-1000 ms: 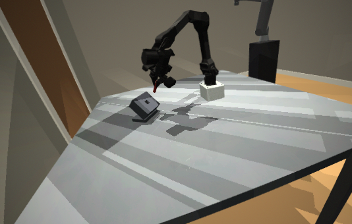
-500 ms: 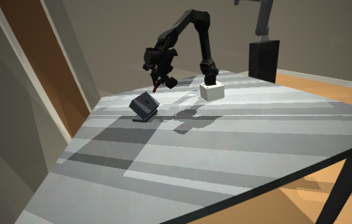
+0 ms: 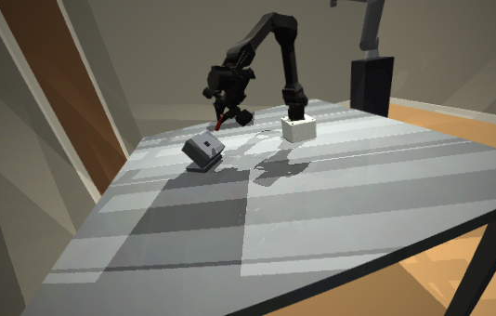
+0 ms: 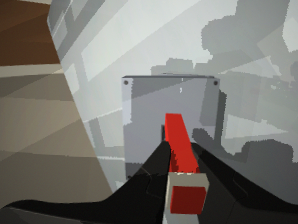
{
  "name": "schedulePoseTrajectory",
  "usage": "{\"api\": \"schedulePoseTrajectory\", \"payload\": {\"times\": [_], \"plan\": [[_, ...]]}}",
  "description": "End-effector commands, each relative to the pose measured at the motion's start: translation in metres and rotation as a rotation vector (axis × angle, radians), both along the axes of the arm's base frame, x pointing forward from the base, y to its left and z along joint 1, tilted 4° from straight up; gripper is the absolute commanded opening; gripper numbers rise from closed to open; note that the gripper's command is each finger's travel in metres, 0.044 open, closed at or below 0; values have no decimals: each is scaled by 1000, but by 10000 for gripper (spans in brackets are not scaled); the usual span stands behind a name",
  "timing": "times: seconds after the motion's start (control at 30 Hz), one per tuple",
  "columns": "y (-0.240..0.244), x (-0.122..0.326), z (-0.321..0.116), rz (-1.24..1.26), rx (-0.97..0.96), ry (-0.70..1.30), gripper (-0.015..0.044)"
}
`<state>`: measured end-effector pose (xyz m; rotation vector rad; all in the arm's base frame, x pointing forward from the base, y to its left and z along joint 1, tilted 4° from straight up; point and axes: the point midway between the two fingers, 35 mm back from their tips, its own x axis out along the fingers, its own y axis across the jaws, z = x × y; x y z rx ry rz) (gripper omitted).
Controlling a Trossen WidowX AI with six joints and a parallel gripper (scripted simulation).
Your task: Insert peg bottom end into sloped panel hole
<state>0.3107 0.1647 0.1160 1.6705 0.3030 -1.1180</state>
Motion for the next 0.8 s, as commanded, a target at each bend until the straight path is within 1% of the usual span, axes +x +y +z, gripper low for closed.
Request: {"api": "schedulePoseTrajectory", "payload": {"times": [0.0,0.53,0.77], "plan": [[5,-1,2,6,1,-20,0],[26,-11,9,53,-2,-73,0],[26,-6,3,58,-1,-78,0]]}}
